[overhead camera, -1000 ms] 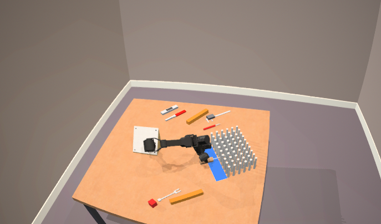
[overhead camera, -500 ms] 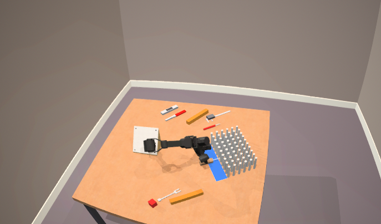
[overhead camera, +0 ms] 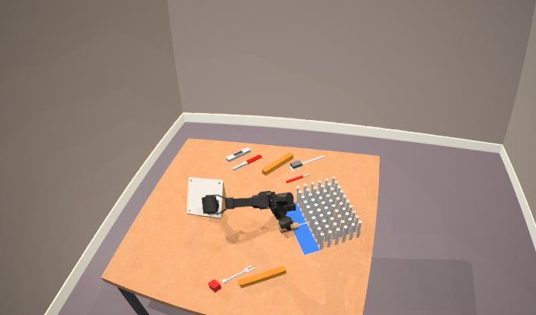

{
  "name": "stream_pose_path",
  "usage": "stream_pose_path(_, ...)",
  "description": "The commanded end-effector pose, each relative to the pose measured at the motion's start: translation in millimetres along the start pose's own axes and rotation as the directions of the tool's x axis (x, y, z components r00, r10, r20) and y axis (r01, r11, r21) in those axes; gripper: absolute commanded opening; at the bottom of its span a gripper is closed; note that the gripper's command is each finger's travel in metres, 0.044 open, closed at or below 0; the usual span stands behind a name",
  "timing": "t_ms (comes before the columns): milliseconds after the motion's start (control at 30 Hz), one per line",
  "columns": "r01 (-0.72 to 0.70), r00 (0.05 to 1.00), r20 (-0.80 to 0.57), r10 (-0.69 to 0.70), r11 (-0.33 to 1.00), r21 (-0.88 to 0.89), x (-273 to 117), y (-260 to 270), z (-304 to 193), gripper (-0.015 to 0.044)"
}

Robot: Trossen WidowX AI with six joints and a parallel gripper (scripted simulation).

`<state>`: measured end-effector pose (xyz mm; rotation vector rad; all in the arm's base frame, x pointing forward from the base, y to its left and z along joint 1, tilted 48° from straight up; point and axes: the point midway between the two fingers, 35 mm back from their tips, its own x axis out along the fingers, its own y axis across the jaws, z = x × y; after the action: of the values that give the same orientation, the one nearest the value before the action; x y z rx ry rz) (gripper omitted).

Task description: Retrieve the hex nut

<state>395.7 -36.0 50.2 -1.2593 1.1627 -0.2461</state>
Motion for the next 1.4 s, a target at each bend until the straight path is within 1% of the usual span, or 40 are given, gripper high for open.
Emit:
stream_pose_path(0,-0.001,1.000,0.005,0.001,1.000,0.000,-1.6,-0.7,-2.1,0.0000)
stream_pose_path(1367,-0.001,1.000,0.004,0.001,1.000,-0.001,-9.6,0.0,-26.3,0.0000)
